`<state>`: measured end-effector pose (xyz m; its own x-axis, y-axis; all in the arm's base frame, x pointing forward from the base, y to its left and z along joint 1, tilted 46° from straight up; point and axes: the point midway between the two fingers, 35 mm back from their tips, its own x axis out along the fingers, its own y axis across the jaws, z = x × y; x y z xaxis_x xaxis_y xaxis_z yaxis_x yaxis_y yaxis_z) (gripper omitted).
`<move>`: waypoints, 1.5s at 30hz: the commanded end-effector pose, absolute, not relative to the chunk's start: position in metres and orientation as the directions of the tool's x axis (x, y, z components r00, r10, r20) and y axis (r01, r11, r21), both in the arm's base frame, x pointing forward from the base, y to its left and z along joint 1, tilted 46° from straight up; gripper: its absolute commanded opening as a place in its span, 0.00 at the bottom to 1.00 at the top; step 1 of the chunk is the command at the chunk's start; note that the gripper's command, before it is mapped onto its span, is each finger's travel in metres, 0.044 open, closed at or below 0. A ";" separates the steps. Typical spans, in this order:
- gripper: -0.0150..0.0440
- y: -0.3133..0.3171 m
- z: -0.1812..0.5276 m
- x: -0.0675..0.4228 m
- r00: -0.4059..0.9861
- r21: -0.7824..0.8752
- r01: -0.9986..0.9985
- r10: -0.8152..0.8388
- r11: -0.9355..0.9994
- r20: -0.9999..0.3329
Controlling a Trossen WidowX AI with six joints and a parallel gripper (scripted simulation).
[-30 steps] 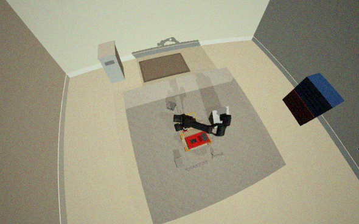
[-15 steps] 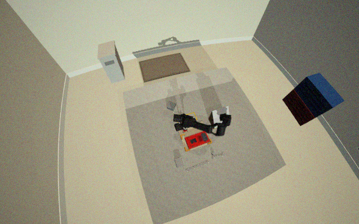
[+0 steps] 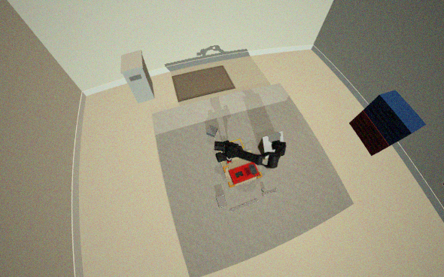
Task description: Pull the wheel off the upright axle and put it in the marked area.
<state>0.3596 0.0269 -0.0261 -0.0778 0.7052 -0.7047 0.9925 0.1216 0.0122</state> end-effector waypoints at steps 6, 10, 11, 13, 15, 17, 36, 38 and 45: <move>0.25 0.021 -0.021 0.361 -0.071 0.014 0.993 0.704 0.115 -0.707; 0.25 0.020 -0.020 0.361 -0.071 0.014 0.993 0.704 0.115 -0.707; 0.25 0.020 -0.020 0.361 -0.071 0.014 0.993 0.704 0.115 -0.707; 0.25 0.019 -0.020 0.361 -0.071 0.014 0.993 0.704 0.114 -0.707; 0.25 0.019 -0.019 0.361 -0.071 0.014 0.993 0.704 0.114 -0.707; 0.25 0.018 -0.019 0.361 -0.070 0.014 0.993 0.704 0.114 -0.707; 0.25 0.014 -0.014 0.361 -0.069 0.015 0.994 0.704 0.112 -0.707; 0.25 0.013 -0.014 0.361 -0.069 0.015 0.994 0.704 0.112 -0.707; 0.25 0.012 -0.012 0.361 -0.068 0.015 0.994 0.704 0.111 -0.707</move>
